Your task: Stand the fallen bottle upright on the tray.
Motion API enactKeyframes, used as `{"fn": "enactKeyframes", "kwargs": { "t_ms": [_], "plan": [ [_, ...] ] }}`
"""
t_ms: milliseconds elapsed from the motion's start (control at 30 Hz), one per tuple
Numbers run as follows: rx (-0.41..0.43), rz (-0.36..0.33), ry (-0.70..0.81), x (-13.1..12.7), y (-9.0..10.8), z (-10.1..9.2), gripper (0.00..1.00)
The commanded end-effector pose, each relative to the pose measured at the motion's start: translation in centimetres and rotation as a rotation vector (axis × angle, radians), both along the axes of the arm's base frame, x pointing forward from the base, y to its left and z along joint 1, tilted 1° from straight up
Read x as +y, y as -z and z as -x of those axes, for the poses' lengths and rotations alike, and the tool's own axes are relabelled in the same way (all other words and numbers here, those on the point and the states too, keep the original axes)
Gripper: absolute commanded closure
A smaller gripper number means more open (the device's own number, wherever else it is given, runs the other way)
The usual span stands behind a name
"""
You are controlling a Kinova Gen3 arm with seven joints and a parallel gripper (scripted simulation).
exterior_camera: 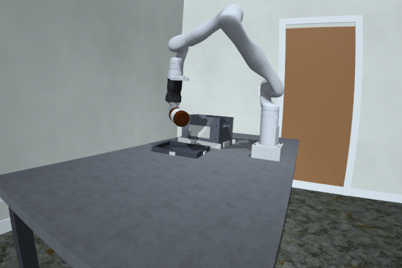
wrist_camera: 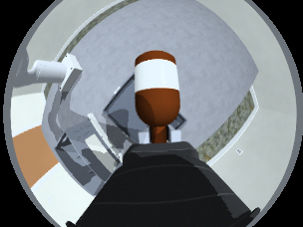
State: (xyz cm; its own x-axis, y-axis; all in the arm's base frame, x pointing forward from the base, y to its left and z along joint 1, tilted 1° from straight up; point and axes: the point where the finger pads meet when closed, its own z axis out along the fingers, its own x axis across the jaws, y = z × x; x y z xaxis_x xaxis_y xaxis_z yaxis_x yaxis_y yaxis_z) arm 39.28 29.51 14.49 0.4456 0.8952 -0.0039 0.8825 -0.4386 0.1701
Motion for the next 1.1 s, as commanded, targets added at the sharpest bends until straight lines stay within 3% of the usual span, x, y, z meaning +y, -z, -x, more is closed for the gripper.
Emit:
{"fn": "enactKeyframes", "kwargs": {
  "t_ms": [0, 1067],
  "plan": [
    [-0.005, 0.001, -0.008, 0.35, -0.06, 0.29, 1.0],
    [-0.021, 0.008, -0.009, 0.35, -0.12, 0.3, 1.0]
  ]
}}
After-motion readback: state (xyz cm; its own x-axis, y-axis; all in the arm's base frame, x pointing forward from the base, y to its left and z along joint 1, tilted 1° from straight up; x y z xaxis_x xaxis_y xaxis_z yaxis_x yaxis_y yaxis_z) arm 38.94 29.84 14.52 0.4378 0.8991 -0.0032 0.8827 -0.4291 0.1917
